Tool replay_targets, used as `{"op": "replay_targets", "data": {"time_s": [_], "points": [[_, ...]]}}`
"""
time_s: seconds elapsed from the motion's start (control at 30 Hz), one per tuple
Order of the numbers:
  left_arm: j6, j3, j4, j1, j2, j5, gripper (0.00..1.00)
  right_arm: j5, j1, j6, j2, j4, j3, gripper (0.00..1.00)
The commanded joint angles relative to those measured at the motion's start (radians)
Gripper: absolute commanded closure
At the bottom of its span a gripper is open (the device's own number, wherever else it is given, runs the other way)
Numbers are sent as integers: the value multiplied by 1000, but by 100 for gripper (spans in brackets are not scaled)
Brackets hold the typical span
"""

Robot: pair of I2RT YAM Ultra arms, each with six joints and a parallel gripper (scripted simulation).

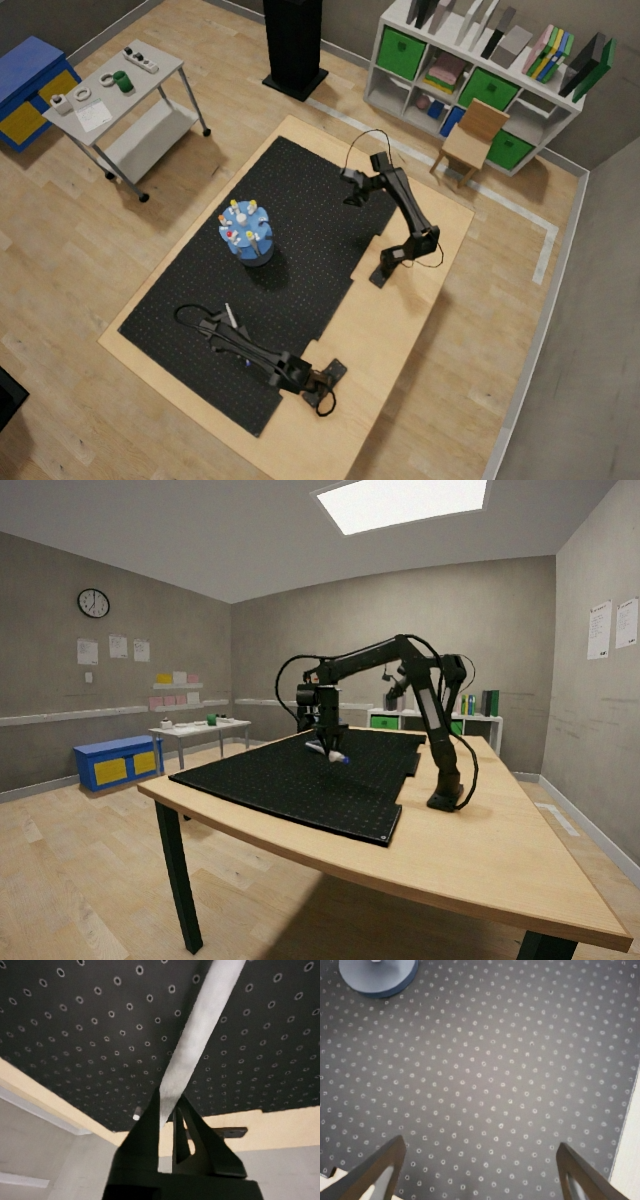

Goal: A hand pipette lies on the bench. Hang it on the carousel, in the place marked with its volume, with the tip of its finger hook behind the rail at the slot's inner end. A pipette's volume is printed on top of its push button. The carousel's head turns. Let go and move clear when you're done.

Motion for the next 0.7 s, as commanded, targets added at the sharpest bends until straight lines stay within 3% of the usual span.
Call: {"op": "replay_targets", "data": {"time_s": [0.0,0.3,0.47,0.67], "points": [[182,16,26,-13,-35,-4,88,-20,-9,-5,-4,13,15,0],[374,13,29,-4,-26,4,88,-20,-9,-5,-4,13,15,0],[549,-73,37,-10,-78,2,88,-20,-9,-5,-4,13,15,0],[691,-49,44,-14,-86,-2,88,-20,-9,-5,-4,13,15,0]]}}
